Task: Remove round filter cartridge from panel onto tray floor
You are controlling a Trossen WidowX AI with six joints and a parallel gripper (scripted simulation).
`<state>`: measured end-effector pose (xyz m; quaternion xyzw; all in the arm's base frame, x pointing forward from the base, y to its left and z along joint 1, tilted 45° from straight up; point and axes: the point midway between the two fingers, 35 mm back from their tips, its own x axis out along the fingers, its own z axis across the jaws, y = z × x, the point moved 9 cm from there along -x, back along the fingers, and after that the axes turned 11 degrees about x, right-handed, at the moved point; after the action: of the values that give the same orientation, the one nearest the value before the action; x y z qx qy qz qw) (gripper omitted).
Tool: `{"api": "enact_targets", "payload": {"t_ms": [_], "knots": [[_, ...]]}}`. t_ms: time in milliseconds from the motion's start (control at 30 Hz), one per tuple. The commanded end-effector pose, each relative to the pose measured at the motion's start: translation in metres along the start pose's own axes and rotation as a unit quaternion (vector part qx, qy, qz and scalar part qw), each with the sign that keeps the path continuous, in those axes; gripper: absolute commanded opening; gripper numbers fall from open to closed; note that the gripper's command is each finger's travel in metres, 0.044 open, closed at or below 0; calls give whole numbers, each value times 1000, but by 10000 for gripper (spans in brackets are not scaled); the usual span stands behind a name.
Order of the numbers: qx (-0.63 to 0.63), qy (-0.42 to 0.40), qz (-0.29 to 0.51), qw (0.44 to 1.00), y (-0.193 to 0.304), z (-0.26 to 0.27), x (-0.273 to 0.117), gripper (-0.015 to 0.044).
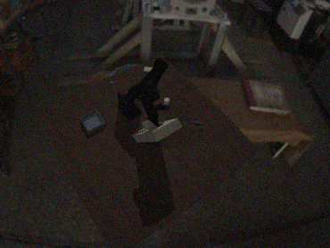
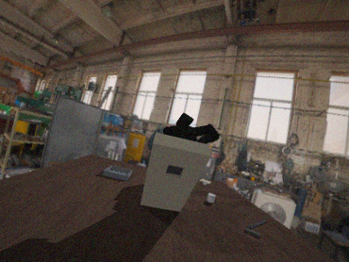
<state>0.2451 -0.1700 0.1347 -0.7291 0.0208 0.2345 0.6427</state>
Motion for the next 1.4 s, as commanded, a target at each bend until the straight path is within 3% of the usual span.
{"api": "enact_targets", "payload": {"t_ms": [0,433,867,1033,1367], "knots": [[60,3,2,998,-1,0,2,0],[283,3,2,959,-1,0,2,0],[487,4,1,873,-1,0,2,0],[467,4,2,884,-1,-1,0,0],[455,5,9,891,0,-3,-46,0]]}}
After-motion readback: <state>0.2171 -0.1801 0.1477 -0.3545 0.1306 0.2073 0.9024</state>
